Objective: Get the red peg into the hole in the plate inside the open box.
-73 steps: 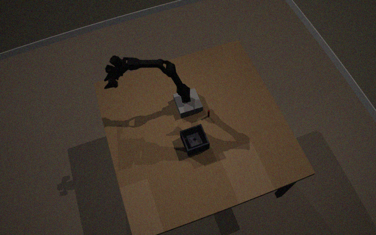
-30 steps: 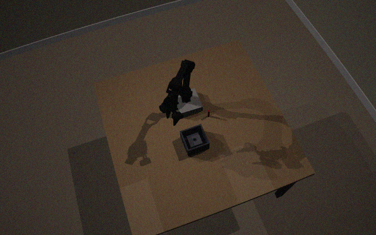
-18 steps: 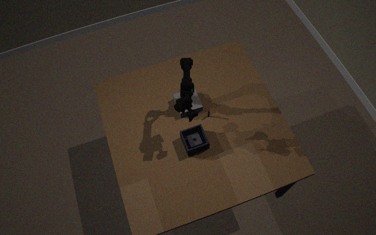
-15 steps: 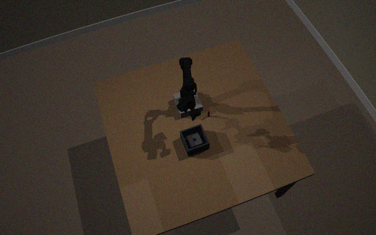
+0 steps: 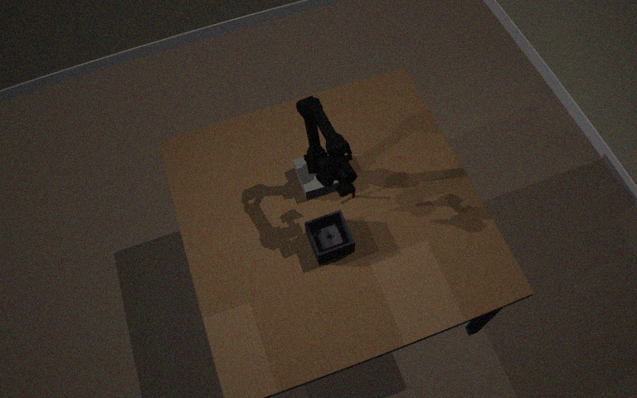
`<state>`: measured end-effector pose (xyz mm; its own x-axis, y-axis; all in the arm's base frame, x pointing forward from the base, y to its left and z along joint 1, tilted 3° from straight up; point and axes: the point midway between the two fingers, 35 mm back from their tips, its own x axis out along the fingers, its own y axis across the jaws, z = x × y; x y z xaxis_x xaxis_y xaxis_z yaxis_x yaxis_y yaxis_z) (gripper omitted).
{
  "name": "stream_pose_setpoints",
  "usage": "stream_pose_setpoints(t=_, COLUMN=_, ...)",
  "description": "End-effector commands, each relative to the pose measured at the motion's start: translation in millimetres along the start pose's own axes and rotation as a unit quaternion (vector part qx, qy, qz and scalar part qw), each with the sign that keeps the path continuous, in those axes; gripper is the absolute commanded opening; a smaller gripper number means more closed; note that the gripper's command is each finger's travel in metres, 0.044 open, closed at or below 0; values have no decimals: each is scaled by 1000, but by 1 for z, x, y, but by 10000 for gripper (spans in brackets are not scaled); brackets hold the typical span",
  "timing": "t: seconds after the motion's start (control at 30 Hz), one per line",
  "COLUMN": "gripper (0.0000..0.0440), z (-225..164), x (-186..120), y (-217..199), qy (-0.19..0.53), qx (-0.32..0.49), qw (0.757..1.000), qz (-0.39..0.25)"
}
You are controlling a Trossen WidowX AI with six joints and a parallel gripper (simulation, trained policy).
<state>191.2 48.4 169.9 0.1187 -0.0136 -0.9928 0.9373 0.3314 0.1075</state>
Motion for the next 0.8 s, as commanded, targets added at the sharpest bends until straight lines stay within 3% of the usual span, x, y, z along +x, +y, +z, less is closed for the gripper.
stream_pose_setpoints(t=0.0, gripper=440, z=-14, x=15, y=-9, qy=-1, qx=1, qw=1000, qz=-28)
stream_pose_setpoints(t=0.37, gripper=440, z=-55, x=60, y=-23, qy=-3, qx=-25, qw=997, qz=-66)
stream_pose_setpoints(t=0.77, gripper=440, z=-87, x=111, y=-21, qy=10, qx=-73, qw=997, qz=-38)
